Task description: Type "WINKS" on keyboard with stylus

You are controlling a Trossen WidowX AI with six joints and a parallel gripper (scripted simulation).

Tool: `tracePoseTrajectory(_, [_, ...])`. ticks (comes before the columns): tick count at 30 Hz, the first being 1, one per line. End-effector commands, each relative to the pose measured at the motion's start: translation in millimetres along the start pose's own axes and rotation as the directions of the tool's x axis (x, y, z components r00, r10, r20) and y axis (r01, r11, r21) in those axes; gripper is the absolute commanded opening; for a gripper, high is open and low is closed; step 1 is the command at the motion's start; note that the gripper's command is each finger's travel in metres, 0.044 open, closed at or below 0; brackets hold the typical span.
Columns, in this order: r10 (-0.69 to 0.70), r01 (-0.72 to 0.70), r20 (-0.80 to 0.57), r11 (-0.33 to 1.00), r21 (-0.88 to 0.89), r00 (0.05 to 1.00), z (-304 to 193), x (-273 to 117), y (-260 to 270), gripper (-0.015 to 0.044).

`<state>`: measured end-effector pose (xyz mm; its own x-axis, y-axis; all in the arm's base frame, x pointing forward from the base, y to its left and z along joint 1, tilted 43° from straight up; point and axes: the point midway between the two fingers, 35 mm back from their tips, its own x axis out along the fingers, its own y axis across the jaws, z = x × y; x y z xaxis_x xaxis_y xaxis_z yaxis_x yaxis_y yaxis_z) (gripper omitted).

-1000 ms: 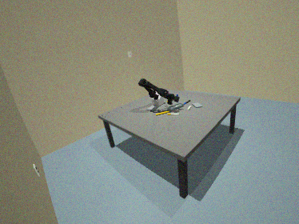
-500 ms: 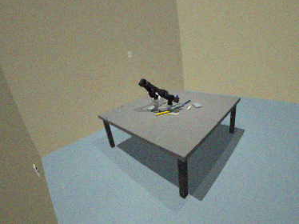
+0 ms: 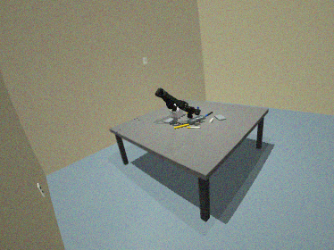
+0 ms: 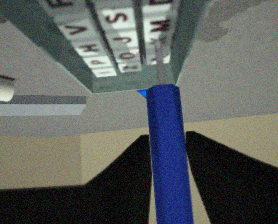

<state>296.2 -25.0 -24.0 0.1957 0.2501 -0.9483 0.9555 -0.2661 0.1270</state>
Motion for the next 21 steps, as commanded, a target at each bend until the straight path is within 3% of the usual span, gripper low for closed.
tracePoseTrajectory(1, [0.001,-0.001,-0.005,1.000,-0.005,1.000,0,1,0,0.0081])
tracePoseTrajectory(21, [0.001,-0.001,-0.007,1.000,-0.005,1.000,-33,-18,0,0.0081])
